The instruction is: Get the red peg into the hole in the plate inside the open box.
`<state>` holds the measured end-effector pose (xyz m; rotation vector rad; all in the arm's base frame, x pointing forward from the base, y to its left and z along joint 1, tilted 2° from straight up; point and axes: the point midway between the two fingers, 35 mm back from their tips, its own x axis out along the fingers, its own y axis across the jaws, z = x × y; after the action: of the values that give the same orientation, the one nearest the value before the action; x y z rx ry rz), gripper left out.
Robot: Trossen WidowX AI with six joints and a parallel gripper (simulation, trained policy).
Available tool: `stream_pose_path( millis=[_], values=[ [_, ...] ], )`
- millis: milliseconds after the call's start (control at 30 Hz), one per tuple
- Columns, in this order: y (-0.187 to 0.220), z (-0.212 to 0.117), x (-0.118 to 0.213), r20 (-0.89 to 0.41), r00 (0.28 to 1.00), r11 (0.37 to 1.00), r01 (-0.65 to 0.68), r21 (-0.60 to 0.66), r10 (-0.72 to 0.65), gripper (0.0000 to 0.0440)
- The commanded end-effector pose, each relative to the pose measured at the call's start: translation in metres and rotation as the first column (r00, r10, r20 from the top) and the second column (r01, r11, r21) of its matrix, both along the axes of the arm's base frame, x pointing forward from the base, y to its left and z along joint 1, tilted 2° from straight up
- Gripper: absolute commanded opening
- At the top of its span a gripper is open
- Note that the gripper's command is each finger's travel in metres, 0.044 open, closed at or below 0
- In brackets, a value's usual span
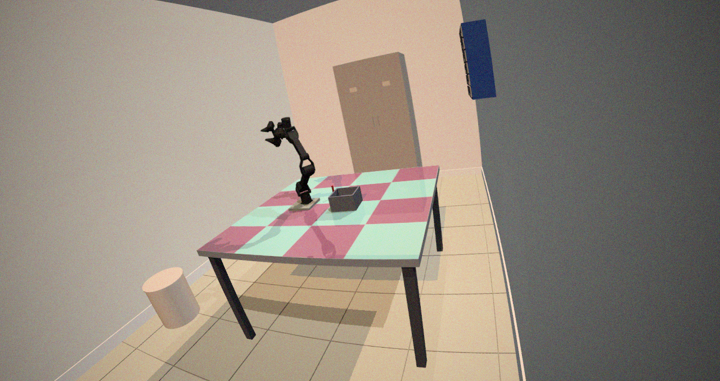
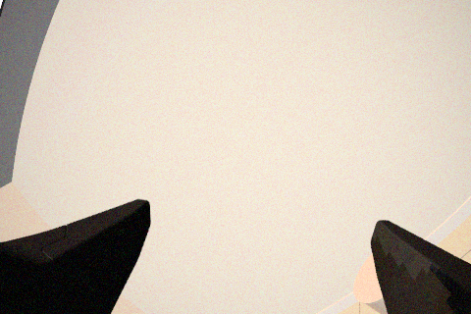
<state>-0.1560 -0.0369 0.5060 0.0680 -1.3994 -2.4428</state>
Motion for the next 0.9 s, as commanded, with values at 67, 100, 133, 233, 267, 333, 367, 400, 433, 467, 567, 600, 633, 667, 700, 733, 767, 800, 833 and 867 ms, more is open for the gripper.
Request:
stream_pose_path(
  millis=[67, 100, 133, 233, 267, 333, 367, 400, 433, 467, 567, 600, 633, 667, 700, 733, 767, 800, 833, 867],
  values=[
    [0.013, -0.005, -0.006, 0.005, 0.998, 0.998, 0.065, 0.005, -0.065, 0.0440],
    [0.020, -0.008, -0.010, 0.015, 0.995, 0.995, 0.099, 0.002, -0.099, 0.0440],
    [0.027, -0.012, -0.013, 0.027, 0.991, 0.991, 0.131, -0.003, -0.131, 0.0440],
    [0.050, -0.025, -0.022, 0.069, 0.972, 0.974, 0.224, -0.018, -0.223, 0.0440],
    [0.058, -0.029, -0.024, 0.084, 0.964, 0.967, 0.255, -0.023, -0.252, 0.0440],
    [0.073, -0.038, -0.028, 0.114, 0.944, 0.949, 0.314, -0.034, -0.309, 0.0440],
    [0.081, -0.043, -0.030, 0.130, 0.933, 0.938, 0.344, -0.039, -0.336, 0.0440],
    [0.089, -0.047, -0.031, 0.145, 0.920, 0.927, 0.373, -0.044, -0.363, 0.0440],
    [0.097, -0.052, -0.031, 0.161, 0.907, 0.914, 0.402, -0.049, -0.390, 0.0440],
    [0.105, -0.057, -0.032, 0.176, 0.892, 0.901, 0.430, -0.053, -0.416, 0.0440],
    [0.129, -0.071, -0.031, 0.222, 0.843, 0.855, 0.514, -0.063, -0.490, 0.0440],
    [0.137, -0.076, -0.030, 0.237, 0.825, 0.838, 0.541, -0.066, -0.514, 0.0440],
    [0.145, -0.080, -0.029, 0.252, 0.805, 0.820, 0.568, -0.069, -0.536, 0.0440],
    [0.153, -0.085, -0.027, 0.267, 0.786, 0.802, 0.594, -0.071, -0.558, 0.0440],
    [0.160, -0.090, -0.025, 0.281, 0.765, 0.782, 0.619, -0.073, -0.580, 0.0440],
    [0.168, -0.095, -0.023, 0.296, 0.743, 0.761, 0.644, -0.075, -0.600, 0.0440],
    [0.175, -0.099, -0.020, 0.311, 0.721, 0.740, 0.668, -0.077, -0.619, 0.0440],
    [0.182, -0.104, -0.017, 0.325, 0.698, 0.718, 0.692, -0.078, -0.637, 0.0440],
    [0.189, -0.109, -0.014, 0.340, 0.675, 0.695, 0.714, -0.080, -0.655, 0.0440],
    [0.196, -0.114, -0.010, 0.355, 0.651, 0.672, 0.736, -0.081, -0.671, 0.0440]
  ],
)
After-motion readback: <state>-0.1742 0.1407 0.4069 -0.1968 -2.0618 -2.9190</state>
